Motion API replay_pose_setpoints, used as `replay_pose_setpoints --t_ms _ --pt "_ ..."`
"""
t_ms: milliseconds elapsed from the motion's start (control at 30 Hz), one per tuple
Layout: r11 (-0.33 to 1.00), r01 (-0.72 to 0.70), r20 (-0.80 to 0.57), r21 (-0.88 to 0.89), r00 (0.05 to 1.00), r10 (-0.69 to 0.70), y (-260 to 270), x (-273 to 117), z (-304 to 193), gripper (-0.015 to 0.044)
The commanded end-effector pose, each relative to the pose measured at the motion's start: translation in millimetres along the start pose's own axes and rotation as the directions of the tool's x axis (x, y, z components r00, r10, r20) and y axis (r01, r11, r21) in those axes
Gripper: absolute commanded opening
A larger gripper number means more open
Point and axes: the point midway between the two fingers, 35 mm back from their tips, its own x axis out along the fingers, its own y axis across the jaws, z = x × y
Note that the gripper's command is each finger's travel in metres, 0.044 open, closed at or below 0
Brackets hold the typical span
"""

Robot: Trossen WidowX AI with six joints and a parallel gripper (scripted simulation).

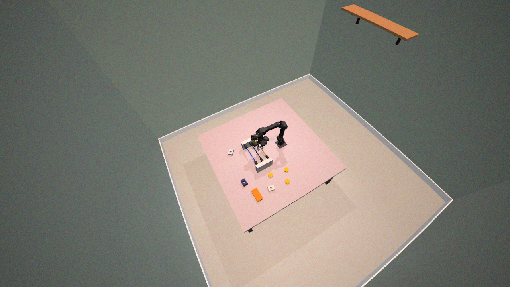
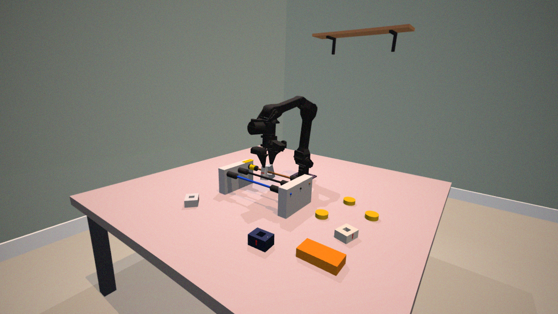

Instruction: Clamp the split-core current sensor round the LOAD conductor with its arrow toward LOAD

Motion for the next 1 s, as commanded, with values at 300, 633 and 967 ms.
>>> replay_pose_setpoints --t_ms 300,633,967 --pt "1.000 0.001 0.001 -0.001 1.000 -0.001 0.5 -0.5 0.2 0.0440" --pt "1.000 0.006 -0.005 0.006 1.000 -0.006 -0.9 31.4 0.2 0.0440" --pt "1.000 0.006 -0.005 0.006 1.000 -0.006 -1.4 43.1 0.0 0.0440"
